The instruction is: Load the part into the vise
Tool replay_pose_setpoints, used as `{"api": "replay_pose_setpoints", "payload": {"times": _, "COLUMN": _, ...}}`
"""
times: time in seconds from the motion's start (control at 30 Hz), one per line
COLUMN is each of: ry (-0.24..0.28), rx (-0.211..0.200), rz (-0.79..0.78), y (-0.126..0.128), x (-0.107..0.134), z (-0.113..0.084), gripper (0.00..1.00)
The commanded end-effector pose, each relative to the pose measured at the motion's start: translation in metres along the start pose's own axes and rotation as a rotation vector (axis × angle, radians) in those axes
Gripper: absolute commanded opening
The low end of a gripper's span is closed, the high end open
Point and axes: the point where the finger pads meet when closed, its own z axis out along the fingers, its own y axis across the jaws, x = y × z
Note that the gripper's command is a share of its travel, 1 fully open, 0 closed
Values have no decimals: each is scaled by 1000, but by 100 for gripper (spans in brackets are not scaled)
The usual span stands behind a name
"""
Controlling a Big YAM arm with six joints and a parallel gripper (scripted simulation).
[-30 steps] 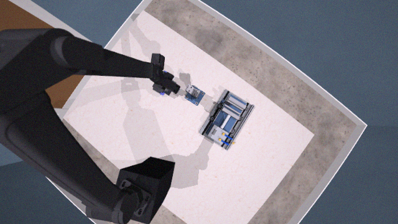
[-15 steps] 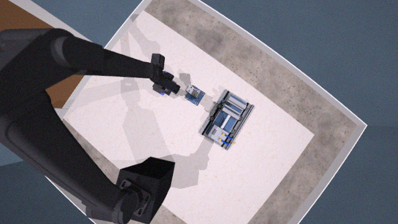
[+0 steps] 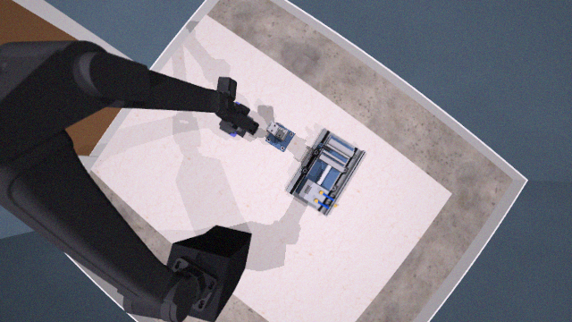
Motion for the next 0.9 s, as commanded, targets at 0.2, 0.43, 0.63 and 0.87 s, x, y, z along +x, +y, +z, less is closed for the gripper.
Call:
{"api": "replay_pose_setpoints", "payload": {"times": 0.2, "ry": 5, "rx": -10, "rz": -5, "y": 9, "x": -2, "z": 7, "gripper": 81}}
{"api": "replay_pose_setpoints", "payload": {"times": 0.43, "ry": 5, "rx": -10, "rz": -5, "y": 9, "x": -2, "z": 7, "gripper": 0}}
{"api": "replay_pose_setpoints", "payload": {"times": 0.63, "ry": 4, "rx": -8, "rz": -5, "y": 8, "x": -2, "z": 7, "gripper": 0}}
{"api": "replay_pose_setpoints", "payload": {"times": 0.87, "ry": 4, "rx": -8, "rz": -5, "y": 8, "x": -2, "z": 7, "gripper": 0}}
